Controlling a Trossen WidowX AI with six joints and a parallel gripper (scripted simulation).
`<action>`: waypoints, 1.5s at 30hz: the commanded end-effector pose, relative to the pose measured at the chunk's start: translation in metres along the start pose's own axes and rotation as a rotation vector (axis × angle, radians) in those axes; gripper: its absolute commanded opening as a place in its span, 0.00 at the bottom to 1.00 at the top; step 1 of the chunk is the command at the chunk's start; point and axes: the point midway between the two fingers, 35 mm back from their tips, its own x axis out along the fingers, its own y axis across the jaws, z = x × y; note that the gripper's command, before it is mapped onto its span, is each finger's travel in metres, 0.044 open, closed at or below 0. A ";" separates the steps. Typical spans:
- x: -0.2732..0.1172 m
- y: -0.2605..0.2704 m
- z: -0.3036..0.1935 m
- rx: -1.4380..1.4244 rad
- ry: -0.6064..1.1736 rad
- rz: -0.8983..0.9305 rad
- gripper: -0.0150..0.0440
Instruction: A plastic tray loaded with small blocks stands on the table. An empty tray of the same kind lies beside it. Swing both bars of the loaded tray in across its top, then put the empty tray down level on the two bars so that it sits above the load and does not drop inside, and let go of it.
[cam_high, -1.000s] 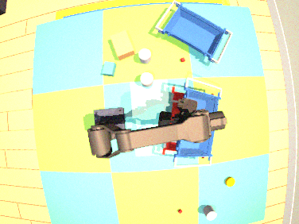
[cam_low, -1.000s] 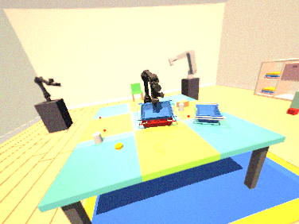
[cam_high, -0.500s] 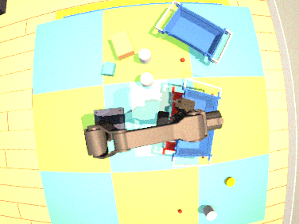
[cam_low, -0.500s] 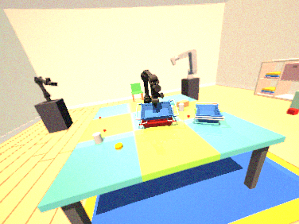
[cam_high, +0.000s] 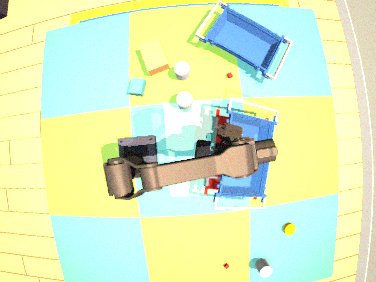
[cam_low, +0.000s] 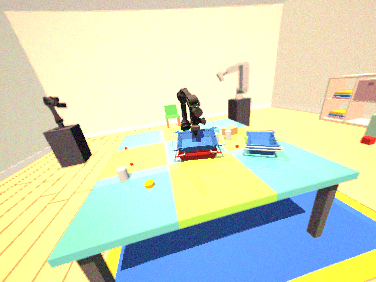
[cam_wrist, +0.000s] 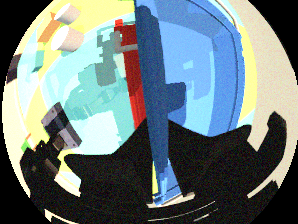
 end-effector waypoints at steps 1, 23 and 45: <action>0.007 0.006 0.000 0.004 0.000 0.016 0.25; 0.016 0.010 -0.001 0.004 0.000 0.016 0.25; 0.025 0.013 -0.001 0.004 0.000 0.017 0.25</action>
